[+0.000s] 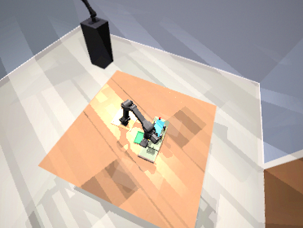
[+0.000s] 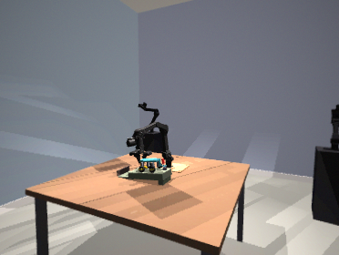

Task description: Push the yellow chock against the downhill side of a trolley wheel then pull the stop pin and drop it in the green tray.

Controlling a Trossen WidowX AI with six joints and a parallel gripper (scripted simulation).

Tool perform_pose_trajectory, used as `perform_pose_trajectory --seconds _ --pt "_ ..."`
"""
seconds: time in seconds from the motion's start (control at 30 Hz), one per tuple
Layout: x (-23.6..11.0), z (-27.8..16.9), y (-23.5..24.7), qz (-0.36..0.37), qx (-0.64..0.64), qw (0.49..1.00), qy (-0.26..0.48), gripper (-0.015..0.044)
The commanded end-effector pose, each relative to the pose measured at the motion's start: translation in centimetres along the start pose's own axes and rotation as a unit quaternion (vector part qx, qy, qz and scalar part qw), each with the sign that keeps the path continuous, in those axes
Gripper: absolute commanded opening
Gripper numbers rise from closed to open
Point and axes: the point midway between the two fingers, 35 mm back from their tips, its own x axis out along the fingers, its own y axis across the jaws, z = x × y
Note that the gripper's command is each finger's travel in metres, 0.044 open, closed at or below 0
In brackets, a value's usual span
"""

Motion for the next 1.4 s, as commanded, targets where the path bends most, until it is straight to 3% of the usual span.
perform_pose_trajectory --seconds 0.0,0.53,0.67,0.8,1.37 --pt "-0.9 0.1 0.0 0.001 -0.001 1.0 -0.001 0.019" --pt "-5.9 0.0 -0.1 0.003 0.0 1.0 -0.001 0.019" --pt "-5.1 -0.1 -0.1 0.001 0.002 1.0 0.001 0.0295" --pt "-6.3 0.6 0.3 -0.016 0.042 0.999 -0.028 0.019" --pt "-7.1 3.3 8.2 0.041 0.339 0.94 -0.024 0.019"
